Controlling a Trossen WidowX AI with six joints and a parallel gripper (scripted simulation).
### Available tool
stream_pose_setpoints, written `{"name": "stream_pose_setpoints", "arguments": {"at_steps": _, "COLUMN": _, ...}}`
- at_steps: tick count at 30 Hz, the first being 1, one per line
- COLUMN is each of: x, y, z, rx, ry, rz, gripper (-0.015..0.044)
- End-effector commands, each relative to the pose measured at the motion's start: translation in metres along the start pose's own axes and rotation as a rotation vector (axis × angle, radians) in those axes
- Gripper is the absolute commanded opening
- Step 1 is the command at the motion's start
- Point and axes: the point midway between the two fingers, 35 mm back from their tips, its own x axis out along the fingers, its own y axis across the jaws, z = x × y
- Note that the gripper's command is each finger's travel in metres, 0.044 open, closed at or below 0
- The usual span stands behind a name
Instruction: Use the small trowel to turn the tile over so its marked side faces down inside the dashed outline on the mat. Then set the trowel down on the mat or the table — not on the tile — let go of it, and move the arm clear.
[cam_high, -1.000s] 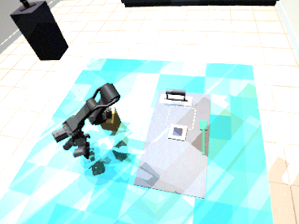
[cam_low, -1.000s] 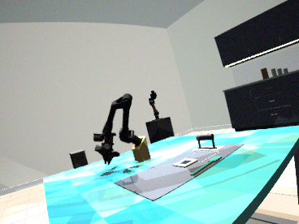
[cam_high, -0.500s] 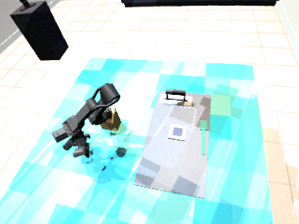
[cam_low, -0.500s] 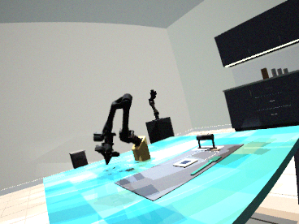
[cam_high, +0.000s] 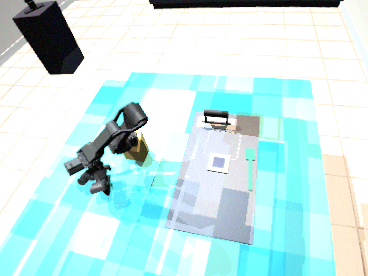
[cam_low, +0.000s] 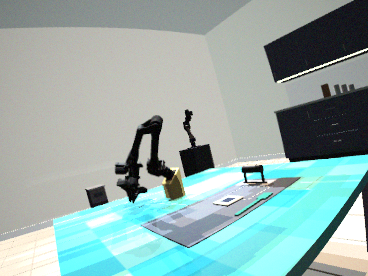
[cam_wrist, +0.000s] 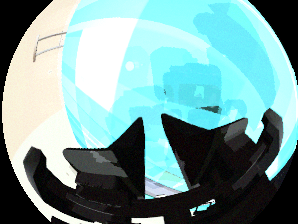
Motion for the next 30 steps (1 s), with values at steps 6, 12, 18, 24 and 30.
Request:
{"name": "stream_pose_setpoints", "arguments": {"at_steps": 6, "x": 0.0, "y": 0.0, "z": 0.0, "rx": 0.0, "ry": 0.0, "rz": 0.0, "gripper": 0.01}}
{"name": "stream_pose_setpoints", "arguments": {"at_steps": 12, "x": 0.0, "y": 0.0, "z": 0.0, "rx": 0.0, "ry": 0.0, "rz": 0.0, "gripper": 0.01}}
{"name": "stream_pose_setpoints", "arguments": {"at_steps": 18, "x": 0.0, "y": 0.0, "z": 0.0, "rx": 0.0, "ry": 0.0, "rz": 0.0, "gripper": 0.0074}}
{"name": "stream_pose_setpoints", "arguments": {"at_steps": 24, "x": 0.0, "y": 0.0, "z": 0.0, "rx": 0.0, "ry": 0.0, "rz": 0.0, "gripper": 0.0}}
{"name": "stream_pose_setpoints", "arguments": {"at_steps": 30, "x": 0.0, "y": 0.0, "z": 0.0, "rx": 0.0, "ry": 0.0, "rz": 0.0, "gripper": 0.0}}
